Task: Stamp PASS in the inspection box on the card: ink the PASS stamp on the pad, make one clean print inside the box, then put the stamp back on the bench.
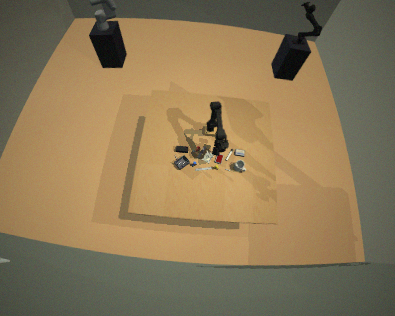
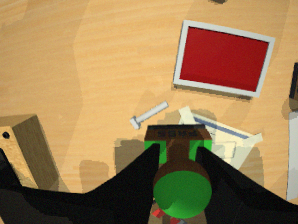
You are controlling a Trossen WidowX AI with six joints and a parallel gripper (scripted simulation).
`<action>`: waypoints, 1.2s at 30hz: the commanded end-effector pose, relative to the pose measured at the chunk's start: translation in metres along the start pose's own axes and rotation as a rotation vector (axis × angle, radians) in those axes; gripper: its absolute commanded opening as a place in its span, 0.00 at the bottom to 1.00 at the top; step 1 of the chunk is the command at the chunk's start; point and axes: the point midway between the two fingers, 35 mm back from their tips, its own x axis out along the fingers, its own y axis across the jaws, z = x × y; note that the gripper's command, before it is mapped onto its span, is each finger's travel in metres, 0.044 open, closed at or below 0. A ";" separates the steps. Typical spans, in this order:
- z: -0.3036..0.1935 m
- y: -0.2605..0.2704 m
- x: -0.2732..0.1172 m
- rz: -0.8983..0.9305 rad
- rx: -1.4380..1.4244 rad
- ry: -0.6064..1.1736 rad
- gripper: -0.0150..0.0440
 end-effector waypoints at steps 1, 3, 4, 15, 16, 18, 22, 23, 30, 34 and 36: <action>0.009 0.017 0.001 0.005 0.003 -0.004 0.25; 0.013 0.026 0.001 0.005 0.003 -0.004 0.25; 0.015 0.031 0.001 0.006 0.003 -0.005 0.25; 0.021 0.046 0.008 0.007 0.004 -0.005 0.25; 0.021 0.045 0.010 0.007 0.004 -0.005 0.25; 0.022 0.045 0.013 0.007 0.004 -0.005 0.25; 0.022 0.045 0.020 0.007 0.004 -0.005 0.25; 0.022 0.045 0.022 0.007 0.004 -0.005 0.25; 0.022 0.044 0.033 0.007 0.004 -0.005 0.25; 0.022 0.044 0.040 0.007 0.004 -0.005 0.25; 0.022 0.044 0.043 0.007 0.004 -0.005 0.25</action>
